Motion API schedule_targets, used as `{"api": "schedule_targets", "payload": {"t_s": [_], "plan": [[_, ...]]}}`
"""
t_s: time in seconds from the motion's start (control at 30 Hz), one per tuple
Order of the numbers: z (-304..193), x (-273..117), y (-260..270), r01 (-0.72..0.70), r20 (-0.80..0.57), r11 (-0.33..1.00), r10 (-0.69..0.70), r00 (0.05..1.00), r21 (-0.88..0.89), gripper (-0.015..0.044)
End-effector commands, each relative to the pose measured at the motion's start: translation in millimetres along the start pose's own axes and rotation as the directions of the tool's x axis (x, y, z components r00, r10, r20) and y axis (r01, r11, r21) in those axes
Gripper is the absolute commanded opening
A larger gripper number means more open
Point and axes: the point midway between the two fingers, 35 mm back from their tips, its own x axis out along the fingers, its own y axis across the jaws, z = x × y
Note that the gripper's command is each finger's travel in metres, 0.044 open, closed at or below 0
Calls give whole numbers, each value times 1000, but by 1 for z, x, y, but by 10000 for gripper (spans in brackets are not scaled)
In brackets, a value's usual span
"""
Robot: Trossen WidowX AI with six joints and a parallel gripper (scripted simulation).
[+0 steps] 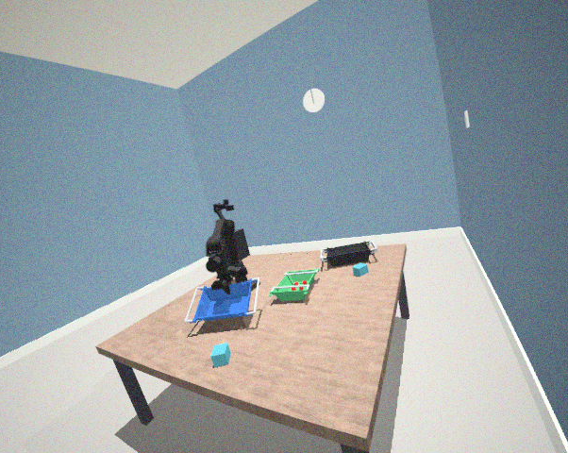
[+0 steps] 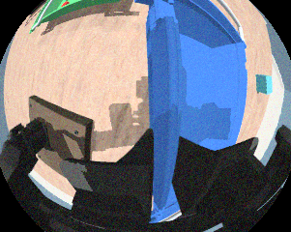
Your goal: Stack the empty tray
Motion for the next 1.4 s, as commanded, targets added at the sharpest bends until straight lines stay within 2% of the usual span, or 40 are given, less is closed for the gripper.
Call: {"api": "schedule_targets", "payload": {"t_s": [0.0, 0.73, 1.37], "plan": [[2, -19, -14, 25, 4, 1000, -25, 1000, -7, 0], [7, -85, -47, 29, 4, 1000, -28, 1000, -8, 0], [7, -87, -48, 29, 4, 1000, -29, 1000, -8, 0]]}}
